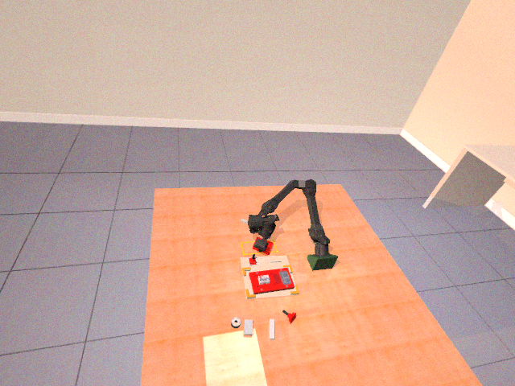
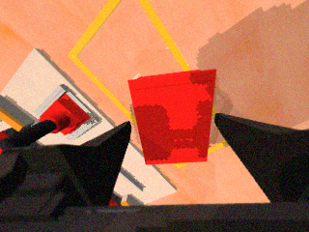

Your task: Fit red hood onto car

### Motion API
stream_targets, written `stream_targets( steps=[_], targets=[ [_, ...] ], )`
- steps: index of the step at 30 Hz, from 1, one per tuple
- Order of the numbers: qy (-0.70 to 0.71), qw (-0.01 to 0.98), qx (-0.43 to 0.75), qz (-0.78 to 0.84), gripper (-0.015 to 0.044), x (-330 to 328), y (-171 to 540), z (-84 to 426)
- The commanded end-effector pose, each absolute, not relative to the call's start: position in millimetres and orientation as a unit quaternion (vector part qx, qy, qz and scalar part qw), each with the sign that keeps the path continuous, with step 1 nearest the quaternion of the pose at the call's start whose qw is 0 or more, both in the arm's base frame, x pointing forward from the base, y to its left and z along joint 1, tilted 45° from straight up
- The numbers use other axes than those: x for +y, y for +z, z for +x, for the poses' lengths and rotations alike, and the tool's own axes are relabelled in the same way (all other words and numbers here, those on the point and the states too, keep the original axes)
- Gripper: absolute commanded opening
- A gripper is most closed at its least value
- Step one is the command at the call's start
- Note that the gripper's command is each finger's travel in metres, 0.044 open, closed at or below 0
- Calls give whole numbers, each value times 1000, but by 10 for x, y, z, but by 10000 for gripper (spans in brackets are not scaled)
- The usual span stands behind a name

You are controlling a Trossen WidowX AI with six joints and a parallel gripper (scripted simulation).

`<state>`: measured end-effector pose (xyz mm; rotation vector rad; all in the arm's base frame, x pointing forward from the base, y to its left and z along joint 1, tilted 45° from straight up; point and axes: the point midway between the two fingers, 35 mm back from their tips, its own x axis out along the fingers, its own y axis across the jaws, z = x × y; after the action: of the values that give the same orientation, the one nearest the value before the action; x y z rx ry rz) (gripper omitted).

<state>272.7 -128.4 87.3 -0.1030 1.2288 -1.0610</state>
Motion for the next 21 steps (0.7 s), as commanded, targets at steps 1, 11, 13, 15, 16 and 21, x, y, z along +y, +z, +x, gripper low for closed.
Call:
stream_targets(
  steps=[1,11,13,15,16,21],
  targets=[
    [-473,686,551,-50,440,-1301,853,2717],
    [-474,687,549,-46,388,-1316,843,2724],
    [-474,687,549,-46,335,-1316,843,2724],
    [-474,687,549,-46,322,-1316,843,2724],
    [-474,687,549,-46,315,-1316,843,2724],
    [-474,687,549,-46,282,-1316,843,2724]
  ],
)
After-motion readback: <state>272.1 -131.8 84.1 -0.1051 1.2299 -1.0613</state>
